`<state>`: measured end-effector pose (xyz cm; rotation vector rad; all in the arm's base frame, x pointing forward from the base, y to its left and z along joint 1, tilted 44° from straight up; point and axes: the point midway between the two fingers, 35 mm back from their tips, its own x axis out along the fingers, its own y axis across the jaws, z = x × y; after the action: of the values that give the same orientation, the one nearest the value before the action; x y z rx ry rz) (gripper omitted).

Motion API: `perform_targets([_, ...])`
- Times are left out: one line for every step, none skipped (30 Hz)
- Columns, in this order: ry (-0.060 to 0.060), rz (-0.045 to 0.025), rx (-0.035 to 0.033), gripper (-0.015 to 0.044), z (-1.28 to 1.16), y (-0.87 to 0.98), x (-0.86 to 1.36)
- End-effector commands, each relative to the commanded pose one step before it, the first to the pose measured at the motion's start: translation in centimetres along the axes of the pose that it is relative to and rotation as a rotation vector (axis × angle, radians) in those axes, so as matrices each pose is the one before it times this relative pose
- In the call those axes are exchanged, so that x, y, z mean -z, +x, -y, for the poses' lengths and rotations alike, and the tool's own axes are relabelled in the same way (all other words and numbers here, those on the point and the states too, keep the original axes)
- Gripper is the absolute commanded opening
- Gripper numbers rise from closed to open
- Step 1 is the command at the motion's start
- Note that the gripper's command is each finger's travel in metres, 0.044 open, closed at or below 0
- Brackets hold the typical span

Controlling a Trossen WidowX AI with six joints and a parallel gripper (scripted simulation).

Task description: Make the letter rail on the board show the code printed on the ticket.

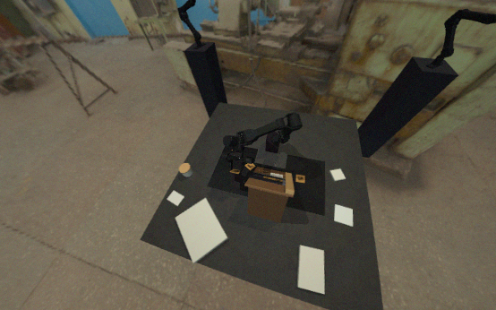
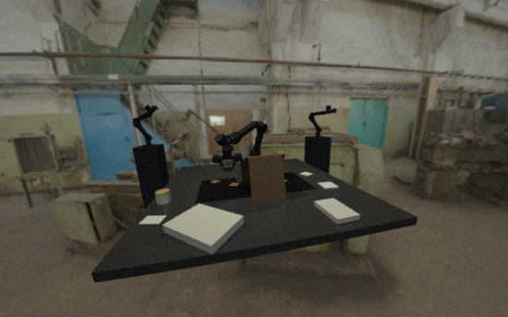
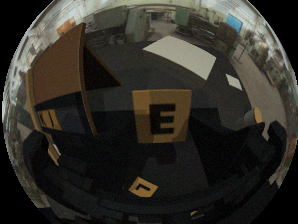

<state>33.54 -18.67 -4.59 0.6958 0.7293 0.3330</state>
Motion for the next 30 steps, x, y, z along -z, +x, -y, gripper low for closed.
perform_targets([-0.0002,0.00432,-0.00235,0.0000,-0.082,-0.064,-0.171])
perform_targets([0.0000,0.00000,0.00000,0.0000,0.000,0.000,0.000])
perform_targets([0.0000,0.00000,0.00000,0.0000,0.000,0.000,0.000])
perform_targets([0.0000,0.00000,0.00000,0.0000,0.000,0.000,0.000])
perform_targets([0.0000,0.00000,0.00000,0.0000,0.000,0.000,0.000])
perform_targets([0.0000,0.00000,0.00000,0.0000,0.000,0.000,0.000])
perform_targets([0.0000,0.00000,0.00000,0.0000,0.000,0.000,0.000])
perform_targets([0.0000,0.00000,0.00000,0.0000,0.000,0.000,0.000])
perform_targets([0.0000,0.00000,0.00000,0.0000,0.000,0.000,0.000])
perform_targets([0.0000,0.00000,0.00000,0.0000,0.000,0.000,0.000])
perform_targets([0.0000,0.00000,0.00000,0.0000,0.000,0.000,0.000])
perform_targets([0.0002,-0.00395,0.00217,0.0000,0.078,0.062,0.170])
perform_targets([0.0000,0.00053,-0.00029,0.0000,-0.013,0.000,0.000])
perform_targets([0.0000,0.00062,-0.00035,0.0000,-0.024,0.000,0.000])
perform_targets([0.0000,0.00062,-0.00035,0.0000,-0.035,0.000,0.000])
perform_targets([0.0000,0.00055,-0.00033,0.0000,-0.045,0.000,-0.001])
perform_targets([0.0000,0.00045,-0.00027,0.0000,-0.051,0.000,-0.002])
perform_targets([0.0000,0.00034,-0.00021,0.0000,-0.053,-0.001,-0.003])
perform_targets([0.0000,0.00024,-0.00016,0.0000,-0.053,-0.002,-0.005])
perform_targets([0.0000,0.00017,-0.00012,0.0000,-0.052,-0.003,-0.007])
perform_targets([0.0000,0.00011,-0.00009,0.0000,-0.051,-0.004,-0.010])
perform_targets([0.0000,0.00008,-0.00007,0.0000,-0.050,-0.005,-0.012])
perform_targets([0.0000,0.00005,-0.00005,0.0000,-0.050,-0.006,-0.014])
perform_targets([0.0000,0.00003,-0.00004,0.0000,-0.049,-0.007,-0.016])
perform_targets([0.0000,0.00002,-0.00004,0.0000,-0.049,-0.008,-0.017])
perform_targets([0.0000,0.00001,-0.00003,0.0000,-0.049,-0.008,-0.019])
perform_targets([0.0000,0.00001,-0.00003,0.0000,-0.049,-0.009,-0.020])
perform_targets([0.0000,0.00000,-0.00003,0.0000,-0.049,-0.009,-0.021])
perform_targets([0.0000,0.00000,-0.00002,0.0000,-0.049,-0.010,-0.021])
perform_targets([0.0000,0.00000,-0.00002,0.0000,-0.049,-0.010,-0.021])
